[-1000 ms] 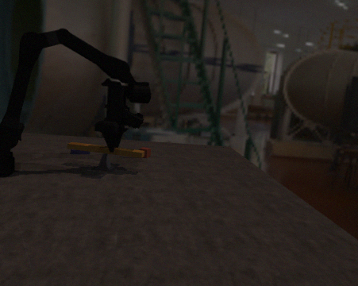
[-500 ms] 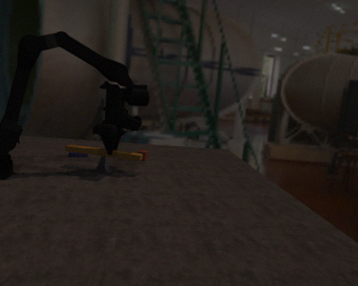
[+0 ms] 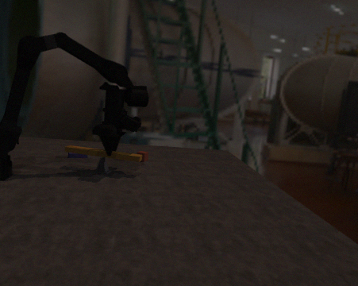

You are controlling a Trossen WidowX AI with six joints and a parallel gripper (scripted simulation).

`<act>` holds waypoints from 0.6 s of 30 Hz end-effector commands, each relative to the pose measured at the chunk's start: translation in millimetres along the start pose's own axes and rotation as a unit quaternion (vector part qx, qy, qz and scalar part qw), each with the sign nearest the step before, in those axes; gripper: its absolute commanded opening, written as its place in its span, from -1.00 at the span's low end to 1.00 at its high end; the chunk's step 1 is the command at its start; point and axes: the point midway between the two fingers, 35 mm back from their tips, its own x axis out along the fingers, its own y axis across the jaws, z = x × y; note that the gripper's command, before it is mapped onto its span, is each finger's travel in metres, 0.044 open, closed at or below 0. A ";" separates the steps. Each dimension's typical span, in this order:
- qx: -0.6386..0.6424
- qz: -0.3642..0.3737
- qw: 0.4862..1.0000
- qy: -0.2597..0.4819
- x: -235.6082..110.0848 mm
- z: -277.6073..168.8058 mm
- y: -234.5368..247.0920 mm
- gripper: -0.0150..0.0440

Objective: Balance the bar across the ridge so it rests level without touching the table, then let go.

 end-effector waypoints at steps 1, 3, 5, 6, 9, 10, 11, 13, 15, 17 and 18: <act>0.000 0.000 1.000 0.000 0.0 0.0 0.0 0.14; 0.000 0.000 1.000 0.000 0.0 0.0 0.0 0.14; 0.000 0.000 1.000 0.000 0.0 0.0 0.0 0.14; 0.000 0.000 1.000 0.000 0.0 0.0 0.0 0.14; 0.000 0.000 1.000 0.000 0.0 0.0 0.0 0.14; 0.000 0.000 1.000 0.000 0.0 0.0 0.0 0.22; 0.000 0.000 1.000 0.000 0.0 0.0 0.0 0.31; 0.000 0.000 1.000 0.000 0.0 0.0 0.0 0.49; 0.000 0.000 1.000 0.000 0.0 0.0 0.0 0.67; 0.000 0.000 1.000 0.000 0.0 0.0 0.0 0.85; 0.000 0.000 1.000 0.000 0.0 0.0 0.0 0.94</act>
